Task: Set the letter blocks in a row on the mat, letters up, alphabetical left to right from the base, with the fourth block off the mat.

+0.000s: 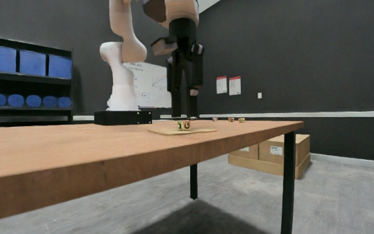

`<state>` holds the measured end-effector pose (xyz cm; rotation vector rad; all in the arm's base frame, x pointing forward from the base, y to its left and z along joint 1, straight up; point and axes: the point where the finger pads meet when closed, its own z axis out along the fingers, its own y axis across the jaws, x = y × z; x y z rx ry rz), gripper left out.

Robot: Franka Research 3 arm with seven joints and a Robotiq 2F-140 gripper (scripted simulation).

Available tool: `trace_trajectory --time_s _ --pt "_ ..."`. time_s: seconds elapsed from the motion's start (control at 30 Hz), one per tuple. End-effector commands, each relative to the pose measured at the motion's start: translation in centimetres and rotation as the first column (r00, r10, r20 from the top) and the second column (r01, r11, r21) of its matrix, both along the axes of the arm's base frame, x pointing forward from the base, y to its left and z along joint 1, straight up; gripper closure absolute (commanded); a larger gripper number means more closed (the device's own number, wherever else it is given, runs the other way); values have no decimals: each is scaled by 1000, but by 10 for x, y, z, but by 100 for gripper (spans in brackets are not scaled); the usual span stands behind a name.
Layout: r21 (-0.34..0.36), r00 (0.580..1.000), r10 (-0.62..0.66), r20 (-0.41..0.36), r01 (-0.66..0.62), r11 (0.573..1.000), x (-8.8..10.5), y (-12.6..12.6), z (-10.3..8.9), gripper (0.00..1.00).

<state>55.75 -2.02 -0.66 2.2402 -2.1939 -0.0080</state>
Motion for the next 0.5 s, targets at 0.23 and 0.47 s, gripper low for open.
trace_trajectory --time_s 0.23,0.47 --pt "0 1000 -4 2 4 1000 1 0 -12 57" --pt "0 1000 -4 2 4 1000 0 0 -25 57"
